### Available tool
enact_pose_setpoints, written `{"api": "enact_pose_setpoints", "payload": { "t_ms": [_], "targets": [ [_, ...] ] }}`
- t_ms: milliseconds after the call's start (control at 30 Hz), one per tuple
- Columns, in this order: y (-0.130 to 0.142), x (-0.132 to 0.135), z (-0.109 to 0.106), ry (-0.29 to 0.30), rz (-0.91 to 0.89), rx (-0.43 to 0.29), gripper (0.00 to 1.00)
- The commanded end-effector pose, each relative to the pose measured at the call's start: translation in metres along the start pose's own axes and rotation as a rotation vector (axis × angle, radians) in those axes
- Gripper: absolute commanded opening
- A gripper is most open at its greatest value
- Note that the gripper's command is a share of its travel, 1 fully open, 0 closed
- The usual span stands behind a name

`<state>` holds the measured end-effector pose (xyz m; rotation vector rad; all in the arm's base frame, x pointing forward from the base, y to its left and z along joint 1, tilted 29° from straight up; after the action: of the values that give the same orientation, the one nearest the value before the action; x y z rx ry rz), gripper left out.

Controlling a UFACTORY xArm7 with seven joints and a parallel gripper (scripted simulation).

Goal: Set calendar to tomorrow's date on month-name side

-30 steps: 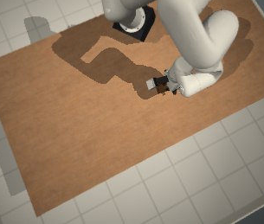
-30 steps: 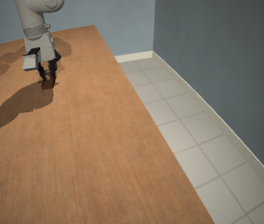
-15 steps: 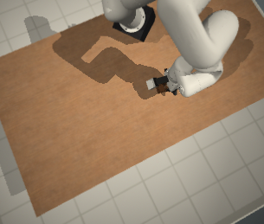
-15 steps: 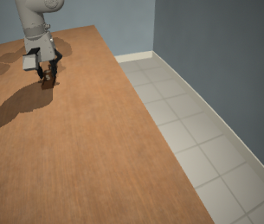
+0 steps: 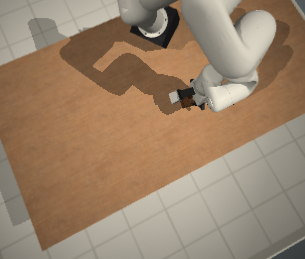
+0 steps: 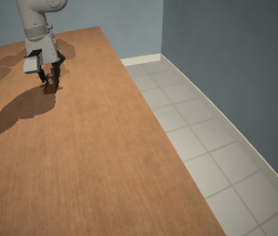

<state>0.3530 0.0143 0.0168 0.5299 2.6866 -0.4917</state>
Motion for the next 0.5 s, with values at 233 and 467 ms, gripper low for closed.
{"api": "enact_pose_setpoints", "payload": {
  "t_ms": [233, 467],
  "targets": [
    [0.001, 0.0, -0.047, -0.001, 0.0, -0.002, 0.49],
    [0.001, 0.0, -0.072, -0.001, 0.0, -0.002, 0.49]
  ]
}}
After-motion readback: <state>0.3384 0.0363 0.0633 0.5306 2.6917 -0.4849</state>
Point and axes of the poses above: the point where the finger pads meet when closed, its own z axis out along the fingers, its own x axis across the jaws, y = z × x, the point moved 5 cm from there along -z, back along the fingers, and after that the axes turned 12 degrees about z, right-handed, at the moved point
